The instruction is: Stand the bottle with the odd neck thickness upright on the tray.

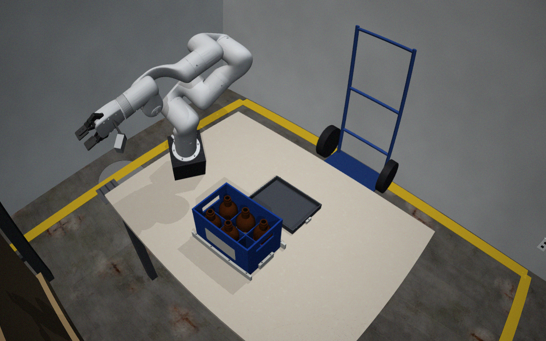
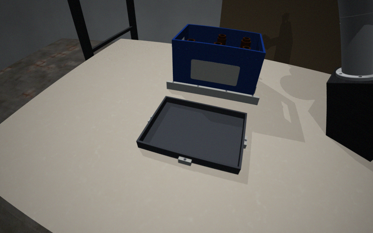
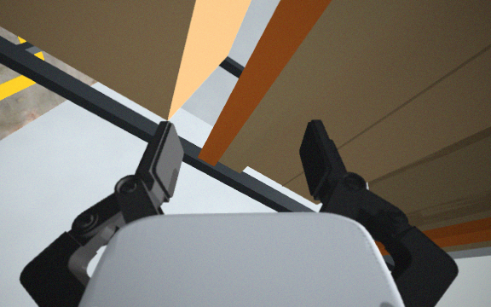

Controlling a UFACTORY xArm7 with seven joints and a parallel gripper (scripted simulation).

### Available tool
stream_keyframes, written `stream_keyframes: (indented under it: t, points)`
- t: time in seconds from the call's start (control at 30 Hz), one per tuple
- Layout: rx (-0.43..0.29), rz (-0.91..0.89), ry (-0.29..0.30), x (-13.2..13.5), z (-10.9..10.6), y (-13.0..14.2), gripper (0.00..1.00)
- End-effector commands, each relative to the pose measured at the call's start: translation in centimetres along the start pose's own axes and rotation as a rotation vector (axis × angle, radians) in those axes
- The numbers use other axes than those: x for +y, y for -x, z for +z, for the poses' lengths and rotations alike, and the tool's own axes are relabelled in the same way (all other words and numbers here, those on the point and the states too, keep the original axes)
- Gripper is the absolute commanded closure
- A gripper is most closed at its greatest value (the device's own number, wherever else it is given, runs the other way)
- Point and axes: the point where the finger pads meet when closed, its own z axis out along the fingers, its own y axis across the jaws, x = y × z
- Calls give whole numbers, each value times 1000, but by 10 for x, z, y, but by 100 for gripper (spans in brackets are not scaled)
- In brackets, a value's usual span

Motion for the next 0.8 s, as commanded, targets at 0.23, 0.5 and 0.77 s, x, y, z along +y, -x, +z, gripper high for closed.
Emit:
stream_keyframes:
  t: [0.23, 0.5, 0.77]
  points:
    - [-1, 1, 3, 2, 0, 1, 0]
    - [-1, 1, 3, 2, 0, 1, 0]
    - [119, 12, -104, -20, 14, -60, 0]
